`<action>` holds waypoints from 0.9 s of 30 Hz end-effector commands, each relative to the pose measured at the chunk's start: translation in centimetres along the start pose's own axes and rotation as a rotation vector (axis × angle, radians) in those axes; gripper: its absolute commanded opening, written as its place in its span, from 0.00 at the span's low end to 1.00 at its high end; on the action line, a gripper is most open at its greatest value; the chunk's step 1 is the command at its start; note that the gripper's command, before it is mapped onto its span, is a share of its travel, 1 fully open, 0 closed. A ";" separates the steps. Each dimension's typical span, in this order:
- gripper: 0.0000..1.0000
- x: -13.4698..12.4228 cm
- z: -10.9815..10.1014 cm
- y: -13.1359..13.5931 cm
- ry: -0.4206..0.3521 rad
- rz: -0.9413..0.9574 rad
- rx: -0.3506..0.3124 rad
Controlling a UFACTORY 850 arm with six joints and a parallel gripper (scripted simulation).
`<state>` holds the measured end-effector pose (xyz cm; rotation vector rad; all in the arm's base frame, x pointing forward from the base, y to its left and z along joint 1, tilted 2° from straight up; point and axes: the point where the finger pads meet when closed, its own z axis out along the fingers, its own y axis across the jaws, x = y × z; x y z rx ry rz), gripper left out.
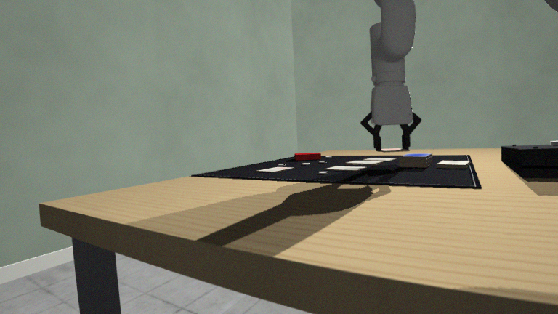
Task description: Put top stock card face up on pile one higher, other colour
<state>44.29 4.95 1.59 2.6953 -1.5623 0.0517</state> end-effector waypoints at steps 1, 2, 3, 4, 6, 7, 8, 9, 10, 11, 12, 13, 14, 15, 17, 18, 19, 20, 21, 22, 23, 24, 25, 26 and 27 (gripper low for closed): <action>0.61 1.9 -0.1 0.0 0.001 -0.104 0.002; 0.61 1.9 -0.1 0.0 0.001 -0.104 0.002; 0.61 1.9 -0.1 0.0 0.001 -0.104 0.002; 0.61 2.4 -0.1 0.0 0.001 -0.129 0.002; 0.61 3.3 -0.1 0.1 0.001 -0.179 0.002; 0.61 3.7 -0.1 0.1 0.001 -0.204 0.002; 0.61 4.2 -0.1 0.1 0.001 -0.229 0.002; 0.61 4.6 -0.1 0.2 0.001 -0.255 0.002; 0.61 5.1 -0.1 0.2 0.001 -0.280 0.002; 0.61 5.5 -0.1 0.2 0.001 -0.305 0.002; 0.61 6.0 -0.1 0.2 0.001 -0.330 0.002; 0.61 6.4 -0.1 0.3 0.001 -0.355 0.002; 0.61 6.9 -0.1 0.3 0.001 -0.380 0.002; 0.61 7.3 -0.1 0.3 0.001 -0.405 0.002; 0.61 8.2 -0.1 0.3 0.001 -0.453 0.001; 0.61 8.6 -0.1 0.4 0.001 -0.477 0.001; 0.61 8.6 -0.1 0.4 0.001 -0.477 0.001; 0.61 8.6 -0.1 0.4 0.001 -0.477 0.001; 0.61 9.0 -0.1 0.4 0.001 -0.501 0.001; 0.61 9.5 -0.1 0.4 0.001 -0.524 0.001; 0.61 9.9 -0.1 0.4 0.001 -0.547 0.001; 0.61 10.3 -0.1 0.4 0.001 -0.570 0.001; 0.61 10.7 -0.1 0.5 0.001 -0.592 0.001; 0.61 11.1 -0.1 0.5 0.001 -0.613 0.001; 0.61 11.4 -0.1 0.5 0.001 -0.634 0.001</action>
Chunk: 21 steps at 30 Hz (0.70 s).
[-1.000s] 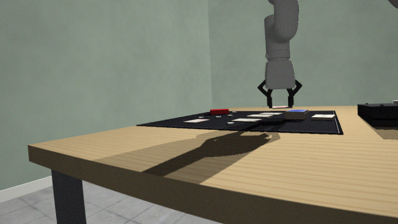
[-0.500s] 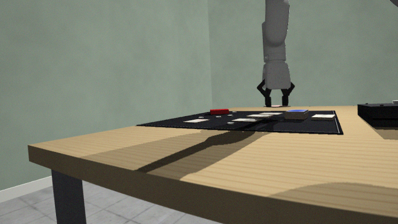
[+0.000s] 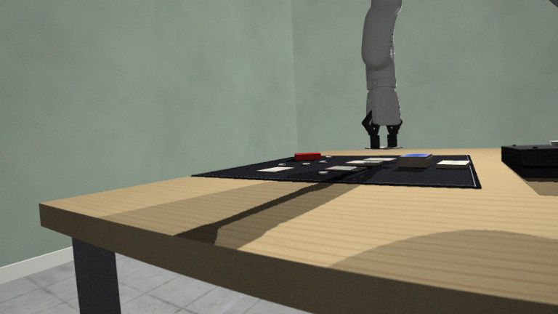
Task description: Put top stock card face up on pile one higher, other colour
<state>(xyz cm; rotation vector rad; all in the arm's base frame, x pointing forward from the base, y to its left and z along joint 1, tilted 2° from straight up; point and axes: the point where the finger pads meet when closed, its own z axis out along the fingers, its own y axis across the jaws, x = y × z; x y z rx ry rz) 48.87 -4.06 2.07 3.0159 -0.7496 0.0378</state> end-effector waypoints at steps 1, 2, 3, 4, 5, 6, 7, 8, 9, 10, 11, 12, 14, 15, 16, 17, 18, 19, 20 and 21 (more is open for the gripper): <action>0.61 1.4 -0.1 0.9 0.002 -0.091 0.001; 0.61 1.7 -0.1 1.1 0.002 -0.111 0.001; 0.61 2.0 -0.1 1.3 0.002 -0.131 0.001; 0.61 2.3 -0.1 1.5 0.002 -0.149 0.001; 0.61 2.6 -0.1 1.7 0.002 -0.168 0.001; 0.61 2.8 -0.1 1.9 0.002 -0.185 0.001; 0.61 3.1 -0.1 2.1 0.002 -0.202 0.001; 0.61 3.3 -0.1 2.2 0.002 -0.218 0.001; 0.61 3.3 -0.1 2.2 0.002 -0.218 0.001; 0.61 3.3 -0.1 2.2 0.002 -0.218 0.001; 0.61 3.5 -0.1 2.4 0.002 -0.233 0.001; 0.61 3.7 -0.1 2.5 0.002 -0.247 0.001; 0.61 4.1 -0.1 2.8 0.002 -0.274 0.001; 0.61 4.3 -0.1 2.9 0.002 -0.286 0.001; 0.61 4.5 -0.1 3.1 0.002 -0.298 0.001; 0.61 4.6 -0.1 3.2 0.002 -0.308 0.001; 0.61 4.8 -0.1 3.3 0.002 -0.318 0.001; 0.61 4.9 -0.1 3.4 0.002 -0.327 0.001; 0.61 5.0 -0.1 3.4 0.002 -0.336 0.001; 0.61 5.1 -0.1 3.5 0.002 -0.343 0.001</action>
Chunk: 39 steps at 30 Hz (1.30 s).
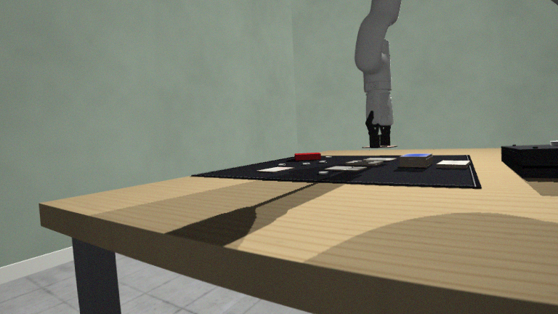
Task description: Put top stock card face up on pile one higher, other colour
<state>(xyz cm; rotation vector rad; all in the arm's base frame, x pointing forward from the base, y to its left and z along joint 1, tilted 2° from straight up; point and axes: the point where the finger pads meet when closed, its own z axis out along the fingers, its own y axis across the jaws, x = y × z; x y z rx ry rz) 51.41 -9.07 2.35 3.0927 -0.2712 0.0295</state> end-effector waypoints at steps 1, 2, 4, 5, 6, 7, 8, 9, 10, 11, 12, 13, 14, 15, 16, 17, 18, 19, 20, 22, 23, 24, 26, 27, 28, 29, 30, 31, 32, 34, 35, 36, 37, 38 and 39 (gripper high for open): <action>0.61 0.5 -0.1 0.5 0.002 -0.038 0.000; 0.61 0.6 -0.1 0.6 0.002 -0.044 0.000; 0.61 0.7 -0.1 0.8 0.002 -0.054 0.000; 0.61 0.7 -0.1 0.8 0.002 -0.054 0.000; 0.61 0.7 -0.1 0.8 0.002 -0.054 0.000; 0.61 0.7 -0.1 0.8 0.002 -0.058 0.000; 0.61 0.7 -0.1 0.9 0.002 -0.062 0.000; 0.61 0.8 -0.1 0.9 0.002 -0.064 0.000; 0.61 0.8 -0.1 1.0 0.002 -0.067 0.000; 0.61 0.8 -0.1 1.0 0.002 -0.069 0.000; 0.61 0.8 -0.1 1.0 0.002 -0.070 0.000; 0.61 0.9 -0.1 1.0 0.002 -0.071 0.000; 0.61 0.9 -0.1 1.0 0.002 -0.072 0.000; 0.61 0.9 -0.1 1.0 0.002 -0.072 0.000; 0.61 0.9 -0.1 1.0 0.002 -0.073 0.000; 0.61 0.9 -0.1 1.0 0.002 -0.073 0.000; 0.61 0.9 -0.1 1.0 0.002 -0.073 0.000; 0.61 0.9 -0.1 1.0 0.002 -0.073 0.000; 0.61 0.9 -0.1 1.0 0.002 -0.073 0.000; 0.61 0.9 -0.1 1.0 0.002 -0.073 0.000; 0.61 0.9 -0.1 1.0 0.002 -0.073 0.000; 0.61 0.9 -0.1 1.0 0.002 -0.073 0.000; 0.61 0.9 -0.1 1.0 0.002 -0.073 0.000; 0.61 0.9 -0.1 1.0 0.002 -0.073 0.000; 0.61 0.9 -0.1 1.0 0.002 -0.073 0.000; 0.61 0.9 -0.1 1.0 0.002 -0.073 0.000; 0.61 0.9 -0.1 1.0 0.002 -0.073 0.000; 0.61 0.9 -0.1 1.0 0.002 -0.073 0.000; 0.61 0.9 -0.1 1.0 0.002 -0.073 0.000; 0.61 0.9 0.0 1.0 0.002 -0.073 0.000; 0.61 0.9 0.1 1.0 0.002 -0.073 0.000; 0.61 0.9 0.1 1.0 0.002 -0.073 0.000; 0.61 0.9 0.2 1.0 0.002 -0.073 0.000; 0.61 0.9 0.3 1.0 0.002 -0.073 0.000; 0.61 0.9 0.3 1.0 0.002 -0.073 0.000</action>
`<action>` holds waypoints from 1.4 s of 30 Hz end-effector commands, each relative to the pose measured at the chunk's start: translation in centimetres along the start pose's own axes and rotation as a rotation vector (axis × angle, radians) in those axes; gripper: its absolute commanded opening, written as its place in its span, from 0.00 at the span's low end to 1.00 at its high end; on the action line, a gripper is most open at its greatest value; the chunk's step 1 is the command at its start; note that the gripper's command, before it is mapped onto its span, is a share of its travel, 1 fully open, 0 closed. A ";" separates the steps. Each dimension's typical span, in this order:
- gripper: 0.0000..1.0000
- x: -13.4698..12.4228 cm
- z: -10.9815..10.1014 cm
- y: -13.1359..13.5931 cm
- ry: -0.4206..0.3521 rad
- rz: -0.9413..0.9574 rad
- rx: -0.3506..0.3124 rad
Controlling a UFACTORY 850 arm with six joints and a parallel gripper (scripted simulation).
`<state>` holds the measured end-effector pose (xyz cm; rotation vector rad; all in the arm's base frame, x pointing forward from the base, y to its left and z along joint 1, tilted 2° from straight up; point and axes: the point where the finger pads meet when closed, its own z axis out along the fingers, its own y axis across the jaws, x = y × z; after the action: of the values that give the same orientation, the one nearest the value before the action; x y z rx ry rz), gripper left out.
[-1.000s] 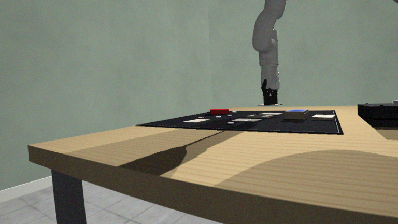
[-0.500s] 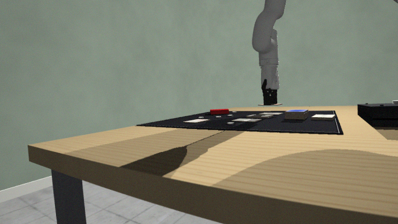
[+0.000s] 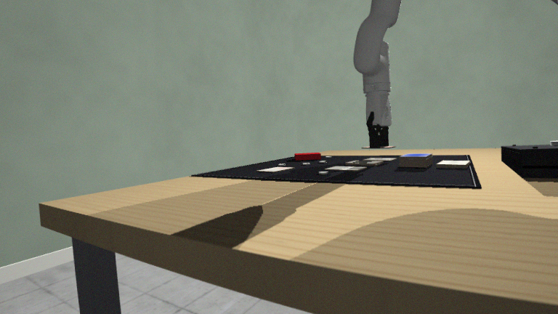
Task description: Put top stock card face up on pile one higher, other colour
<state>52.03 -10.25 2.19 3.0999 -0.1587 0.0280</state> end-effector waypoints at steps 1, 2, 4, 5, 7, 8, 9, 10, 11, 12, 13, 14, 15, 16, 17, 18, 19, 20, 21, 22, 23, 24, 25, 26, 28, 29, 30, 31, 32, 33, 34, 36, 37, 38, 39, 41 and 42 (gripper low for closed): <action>0.61 0.1 0.1 0.0 0.001 0.000 0.000; 0.61 0.1 0.3 0.0 0.001 0.000 0.000; 0.61 0.1 0.5 0.0 0.001 0.000 0.000; 0.61 0.1 0.7 0.0 0.001 0.000 0.000; 0.61 0.1 1.1 0.0 0.001 0.000 0.000; 0.61 0.1 1.2 0.0 0.001 0.000 0.000; 0.61 0.1 1.4 0.0 0.001 0.000 0.000; 0.61 0.1 1.6 0.0 0.001 0.000 0.000; 0.61 0.1 1.8 0.0 0.001 0.000 0.000; 0.61 0.1 2.0 0.0 0.001 0.000 0.000; 0.61 0.2 2.1 0.1 0.001 0.000 0.000; 0.61 0.2 2.3 0.1 0.001 0.000 0.000; 0.61 0.2 2.4 0.1 0.001 0.000 0.000; 0.61 0.2 2.5 0.1 0.001 0.000 0.000; 0.61 0.2 2.5 0.1 0.001 0.000 0.000; 0.61 0.2 2.5 0.1 0.001 0.000 0.000; 0.61 0.2 2.6 0.1 0.001 0.000 0.000; 0.61 0.2 2.7 0.1 0.001 0.000 0.000; 0.61 0.2 2.8 0.1 0.001 0.000 0.000; 0.61 0.2 2.8 0.1 0.001 0.000 0.000; 0.61 0.2 2.9 0.1 0.001 0.000 0.000; 0.61 0.2 2.9 0.1 0.001 0.000 0.000; 0.61 0.2 2.9 0.1 0.001 0.000 0.000; 0.61 0.2 2.9 0.1 0.001 0.000 0.000; 0.61 0.2 2.9 0.1 0.001 0.000 0.000; 0.61 0.2 2.9 0.1 0.001 0.000 0.000; 0.61 0.2 2.9 0.1 0.001 0.000 0.000; 0.61 0.2 2.9 0.1 0.001 0.000 0.000; 0.61 0.2 2.9 0.1 0.001 0.000 0.000; 0.61 0.2 2.9 0.1 0.001 0.000 0.000; 0.61 0.2 2.9 0.1 0.001 0.000 0.000; 0.61 0.2 2.9 0.1 0.001 0.000 0.000; 0.61 0.2 2.9 0.1 0.001 0.000 0.000; 0.61 0.2 2.9 0.1 0.001 0.000 0.000; 0.61 0.2 3.0 0.1 0.001 0.000 0.000; 0.61 0.2 3.0 0.1 0.001 0.000 0.000; 0.61 0.2 3.1 0.1 0.001 0.000 0.000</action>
<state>52.18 -10.44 -0.85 3.0999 -0.1587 0.0278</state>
